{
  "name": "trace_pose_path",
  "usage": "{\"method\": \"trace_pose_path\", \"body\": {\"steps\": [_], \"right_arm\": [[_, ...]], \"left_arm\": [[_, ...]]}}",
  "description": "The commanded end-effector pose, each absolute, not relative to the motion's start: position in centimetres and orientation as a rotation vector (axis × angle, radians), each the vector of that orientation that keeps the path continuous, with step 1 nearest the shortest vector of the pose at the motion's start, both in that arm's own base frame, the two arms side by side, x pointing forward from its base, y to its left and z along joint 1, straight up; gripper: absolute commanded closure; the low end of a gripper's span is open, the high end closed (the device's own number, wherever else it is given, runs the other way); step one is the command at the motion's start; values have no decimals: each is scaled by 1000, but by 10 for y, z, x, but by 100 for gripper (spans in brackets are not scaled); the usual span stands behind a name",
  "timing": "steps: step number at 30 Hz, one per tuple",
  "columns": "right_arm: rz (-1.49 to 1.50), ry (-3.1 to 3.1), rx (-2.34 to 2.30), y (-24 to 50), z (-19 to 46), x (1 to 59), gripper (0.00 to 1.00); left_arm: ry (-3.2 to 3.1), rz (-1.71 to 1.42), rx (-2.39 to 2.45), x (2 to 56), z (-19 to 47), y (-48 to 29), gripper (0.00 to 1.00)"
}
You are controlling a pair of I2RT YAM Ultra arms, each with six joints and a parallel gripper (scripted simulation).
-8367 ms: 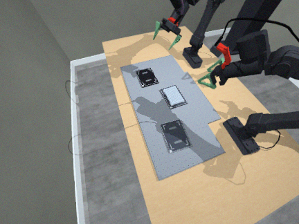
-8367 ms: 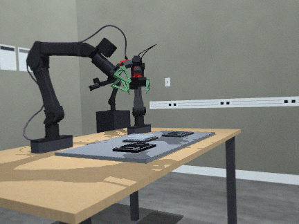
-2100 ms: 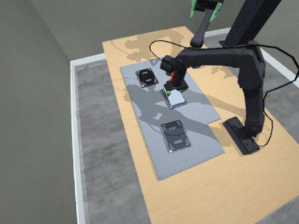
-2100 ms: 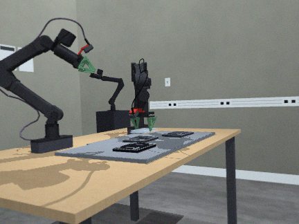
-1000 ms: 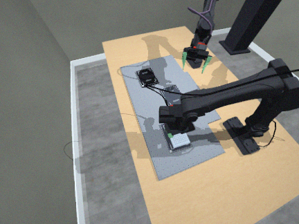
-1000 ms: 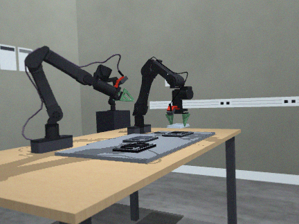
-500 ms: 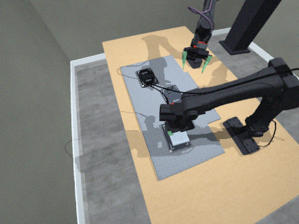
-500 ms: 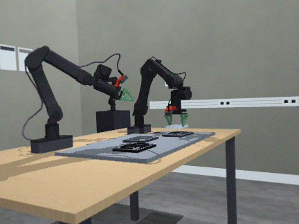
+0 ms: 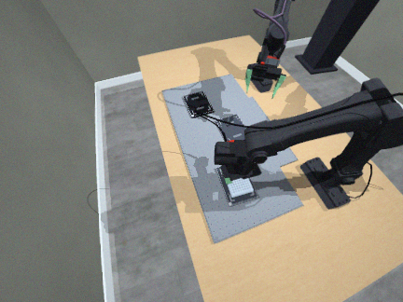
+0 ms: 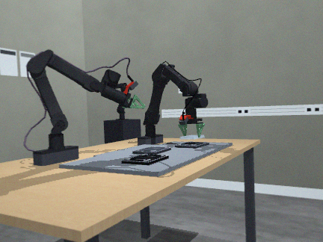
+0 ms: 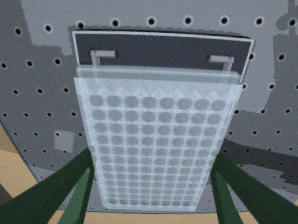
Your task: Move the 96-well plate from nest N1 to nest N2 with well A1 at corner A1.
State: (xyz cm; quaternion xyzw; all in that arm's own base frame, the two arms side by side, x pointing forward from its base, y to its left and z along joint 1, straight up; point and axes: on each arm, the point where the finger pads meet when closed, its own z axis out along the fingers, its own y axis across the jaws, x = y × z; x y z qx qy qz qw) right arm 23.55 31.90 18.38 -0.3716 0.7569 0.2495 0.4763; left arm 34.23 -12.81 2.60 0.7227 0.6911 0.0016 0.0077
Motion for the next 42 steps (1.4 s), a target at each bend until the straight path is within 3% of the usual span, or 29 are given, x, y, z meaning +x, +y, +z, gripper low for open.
{"method": "trace_pose_path", "body": {"steps": [1,36,42], "right_arm": [[624,1824,-896,322,192,236,0],[624,1824,-896,322,192,236,0],[624,1824,-896,322,192,236,0]], "left_arm": [[2152,9,2241,343,30,-125,21],[2183,0,2266,339,-18,-123,21],[2182,1,2265,342,3,-125,21]]}}
